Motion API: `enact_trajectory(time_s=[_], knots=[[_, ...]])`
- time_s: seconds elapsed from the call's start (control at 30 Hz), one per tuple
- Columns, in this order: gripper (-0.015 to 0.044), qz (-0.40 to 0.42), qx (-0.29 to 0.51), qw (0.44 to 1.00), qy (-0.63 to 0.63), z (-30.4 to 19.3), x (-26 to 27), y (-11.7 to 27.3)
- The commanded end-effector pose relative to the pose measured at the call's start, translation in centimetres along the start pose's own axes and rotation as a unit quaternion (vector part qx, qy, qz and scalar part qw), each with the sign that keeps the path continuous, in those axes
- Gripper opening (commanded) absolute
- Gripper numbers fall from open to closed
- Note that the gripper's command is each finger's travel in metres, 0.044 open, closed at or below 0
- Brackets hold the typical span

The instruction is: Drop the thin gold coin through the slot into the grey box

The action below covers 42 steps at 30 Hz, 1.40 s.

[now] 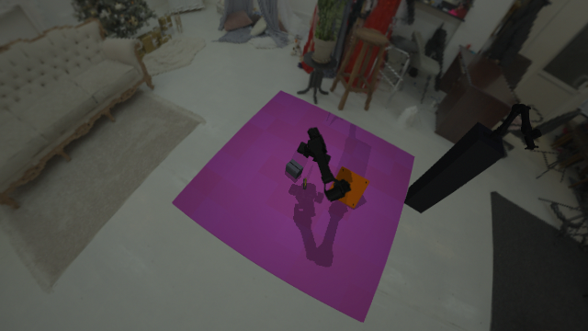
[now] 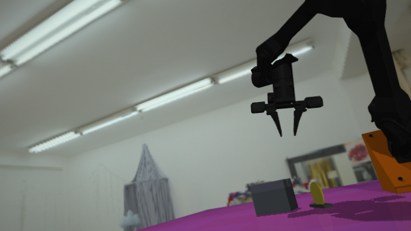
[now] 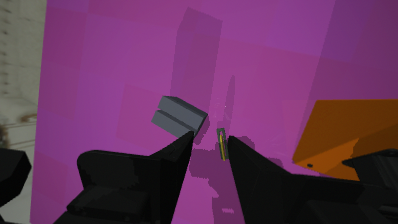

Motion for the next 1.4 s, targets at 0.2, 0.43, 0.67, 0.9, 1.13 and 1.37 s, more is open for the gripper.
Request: enact_trajectory(time_s=[0.2, 0.43, 0.67, 0.9, 1.13, 1.37], knots=[[0.0161, -0.085, 0.111, 0.978, 0.153, -6.0, -3.0, -4.7], [0.0161, -0.085, 0.111, 0.978, 0.153, -7.1, -3.8, -7.9], [0.0161, -0.085, 0.111, 0.978, 0.153, -7.6, -4.1, -9.3], [0.0161, -0.085, 0.111, 0.978, 0.153, -7.7, -4.2, -10.1], [0.0161, -0.085, 0.11, 0.978, 0.153, -7.9, -4.3, -11.2], [0.0161, -0.084, 0.11, 0.978, 0.153, -8.1, -4.6, -12.3]])
Point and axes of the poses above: the point midway between the two fingers, 35 mm back from their tips, its own y axis back along the fingers, its own x axis across the jaws, z = x × y, the point moved 1 cm from there along y, back along the fingers, and after that the axes turned 8 degrees about -y, right-handed, at the moved point
